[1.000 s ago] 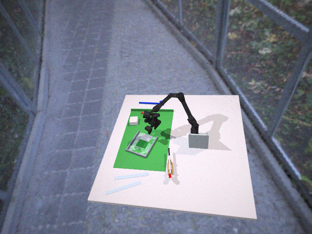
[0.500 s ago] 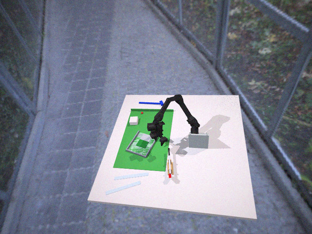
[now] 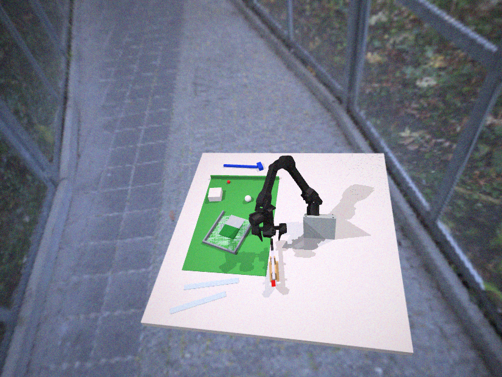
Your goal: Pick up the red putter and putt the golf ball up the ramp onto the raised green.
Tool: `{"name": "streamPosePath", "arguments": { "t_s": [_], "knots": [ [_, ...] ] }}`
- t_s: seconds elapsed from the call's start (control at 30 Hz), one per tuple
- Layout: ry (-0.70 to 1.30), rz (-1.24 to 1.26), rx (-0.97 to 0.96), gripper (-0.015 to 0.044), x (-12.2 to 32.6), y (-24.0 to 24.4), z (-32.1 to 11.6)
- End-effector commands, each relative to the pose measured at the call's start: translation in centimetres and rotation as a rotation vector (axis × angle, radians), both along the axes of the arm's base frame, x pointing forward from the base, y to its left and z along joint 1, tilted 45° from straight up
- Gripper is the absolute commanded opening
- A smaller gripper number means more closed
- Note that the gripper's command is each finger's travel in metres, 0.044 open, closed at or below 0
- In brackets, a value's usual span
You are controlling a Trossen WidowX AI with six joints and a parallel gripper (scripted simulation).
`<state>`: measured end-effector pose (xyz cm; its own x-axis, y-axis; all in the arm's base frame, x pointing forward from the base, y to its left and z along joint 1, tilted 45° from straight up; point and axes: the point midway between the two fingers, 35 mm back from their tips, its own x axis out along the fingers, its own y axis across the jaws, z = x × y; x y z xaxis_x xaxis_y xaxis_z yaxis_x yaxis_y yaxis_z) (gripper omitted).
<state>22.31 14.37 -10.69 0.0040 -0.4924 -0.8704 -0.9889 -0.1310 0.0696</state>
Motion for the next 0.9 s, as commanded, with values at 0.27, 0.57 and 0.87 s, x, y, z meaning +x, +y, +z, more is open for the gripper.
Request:
{"name": "streamPosePath", "arguments": {
  "t_s": [0.27, 0.57, 0.87],
  "knots": [
    [0.035, 0.031, -0.006, 0.044, -0.3, -1.6, -1.6],
    [0.035, 0.031, -0.006, 0.044, -0.2, -2.9, -3.0],
    [0.034, 0.031, -0.007, 0.044, -0.2, -3.6, -3.6]
  ]
}}
